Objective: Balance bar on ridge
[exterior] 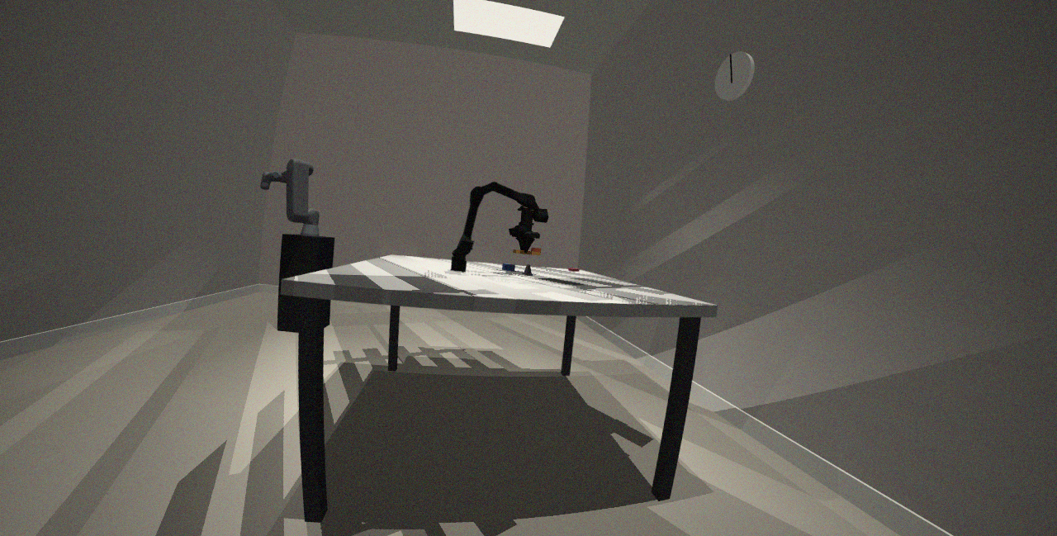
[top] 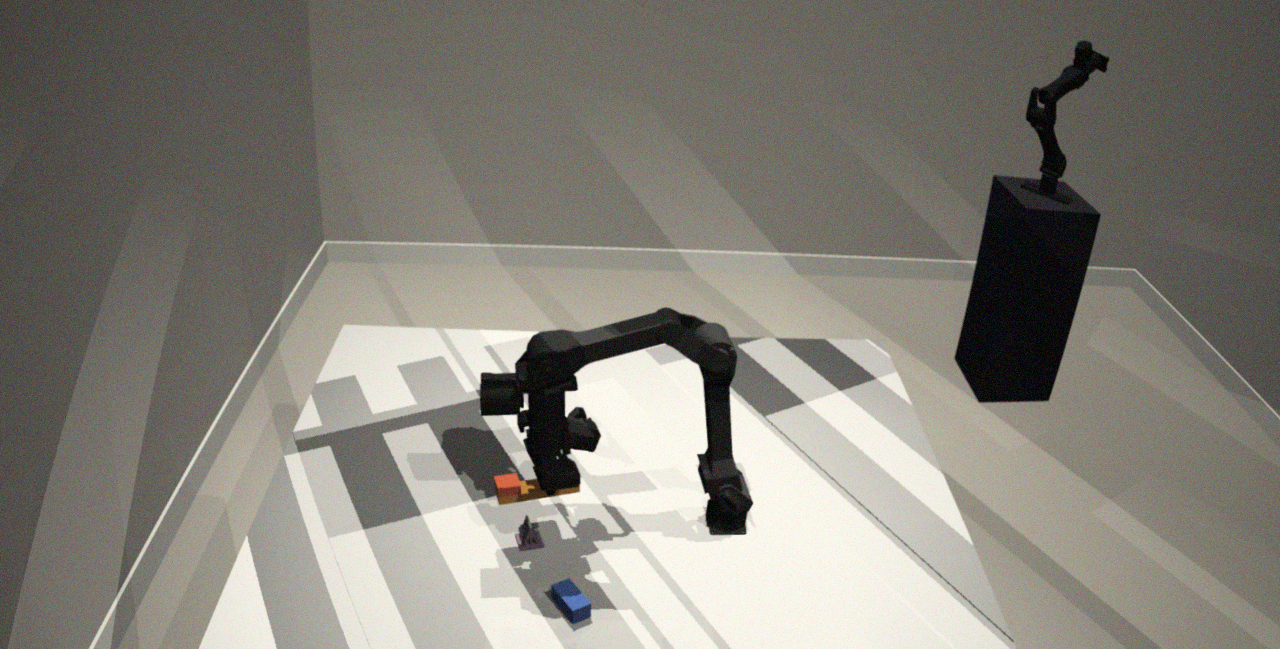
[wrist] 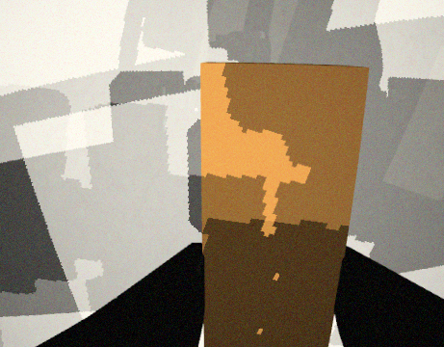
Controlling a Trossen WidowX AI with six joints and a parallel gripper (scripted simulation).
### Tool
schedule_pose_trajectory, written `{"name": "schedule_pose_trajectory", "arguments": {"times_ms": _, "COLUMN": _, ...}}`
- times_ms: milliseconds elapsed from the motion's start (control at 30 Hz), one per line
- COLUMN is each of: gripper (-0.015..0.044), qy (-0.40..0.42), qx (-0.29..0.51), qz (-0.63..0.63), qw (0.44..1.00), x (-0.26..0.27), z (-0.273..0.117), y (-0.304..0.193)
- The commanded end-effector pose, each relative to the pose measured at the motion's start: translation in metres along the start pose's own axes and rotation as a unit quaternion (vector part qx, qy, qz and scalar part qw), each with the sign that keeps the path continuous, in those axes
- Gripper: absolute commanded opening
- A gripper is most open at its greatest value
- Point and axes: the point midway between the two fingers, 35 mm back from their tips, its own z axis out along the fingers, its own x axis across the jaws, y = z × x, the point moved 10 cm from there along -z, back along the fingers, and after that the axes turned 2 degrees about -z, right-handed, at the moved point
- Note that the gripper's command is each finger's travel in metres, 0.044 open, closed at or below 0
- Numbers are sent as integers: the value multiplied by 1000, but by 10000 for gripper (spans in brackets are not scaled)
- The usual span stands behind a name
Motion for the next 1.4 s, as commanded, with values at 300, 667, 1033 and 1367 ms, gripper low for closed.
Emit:
{"name": "schedule_pose_trajectory", "arguments": {"times_ms": 300, "gripper": 0, "qy": 0, "qx": -2, "qz": -5, "qw": 1000, "x": -11, "z": 11, "y": -10}}
{"name": "schedule_pose_trajectory", "arguments": {"times_ms": 667, "gripper": 0, "qy": 0, "qx": -2, "qz": -5, "qw": 1000, "x": -10, "z": 29, "y": -10}}
{"name": "schedule_pose_trajectory", "arguments": {"times_ms": 1033, "gripper": 0, "qy": 0, "qx": -2, "qz": -5, "qw": 1000, "x": -10, "z": 45, "y": -9}}
{"name": "schedule_pose_trajectory", "arguments": {"times_ms": 1367, "gripper": 0, "qy": 0, "qx": -2, "qz": -5, "qw": 1000, "x": -10, "z": 44, "y": -9}}
